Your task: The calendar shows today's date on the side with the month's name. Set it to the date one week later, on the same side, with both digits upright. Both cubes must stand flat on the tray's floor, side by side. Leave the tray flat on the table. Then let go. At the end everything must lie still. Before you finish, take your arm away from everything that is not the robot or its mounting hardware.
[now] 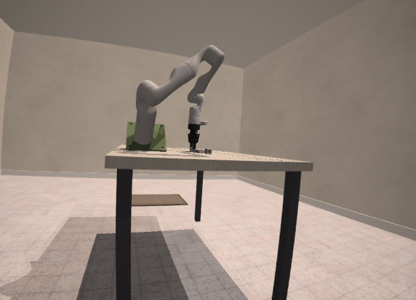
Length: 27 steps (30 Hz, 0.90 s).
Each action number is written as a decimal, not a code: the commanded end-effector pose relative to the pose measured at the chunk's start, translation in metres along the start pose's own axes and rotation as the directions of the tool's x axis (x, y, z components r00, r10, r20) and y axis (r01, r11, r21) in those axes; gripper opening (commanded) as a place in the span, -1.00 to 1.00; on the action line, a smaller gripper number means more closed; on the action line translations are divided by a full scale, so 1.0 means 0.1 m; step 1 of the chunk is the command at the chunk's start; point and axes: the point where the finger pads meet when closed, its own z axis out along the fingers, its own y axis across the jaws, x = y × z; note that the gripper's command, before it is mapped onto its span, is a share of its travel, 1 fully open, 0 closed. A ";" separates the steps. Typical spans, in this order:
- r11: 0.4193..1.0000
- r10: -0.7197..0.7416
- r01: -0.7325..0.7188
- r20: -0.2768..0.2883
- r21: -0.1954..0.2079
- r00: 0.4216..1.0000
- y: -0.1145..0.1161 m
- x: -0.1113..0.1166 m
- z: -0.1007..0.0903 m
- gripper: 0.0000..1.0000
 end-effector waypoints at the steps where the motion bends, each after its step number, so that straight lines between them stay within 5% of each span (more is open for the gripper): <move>1: 1.000 0.006 -0.006 -0.004 0.001 1.000 0.00 0.01 0.02 -0.23; 7: 1.000 0.006 -0.006 -0.004 0.001 1.000 0.00 0.01 0.02 -0.07; 18: 1.000 0.006 -0.006 -0.004 0.001 1.000 -0.01 0.01 0.01 -0.07; 27: 1.000 0.007 -0.007 -0.005 0.002 1.000 -0.01 0.01 -0.19 -0.07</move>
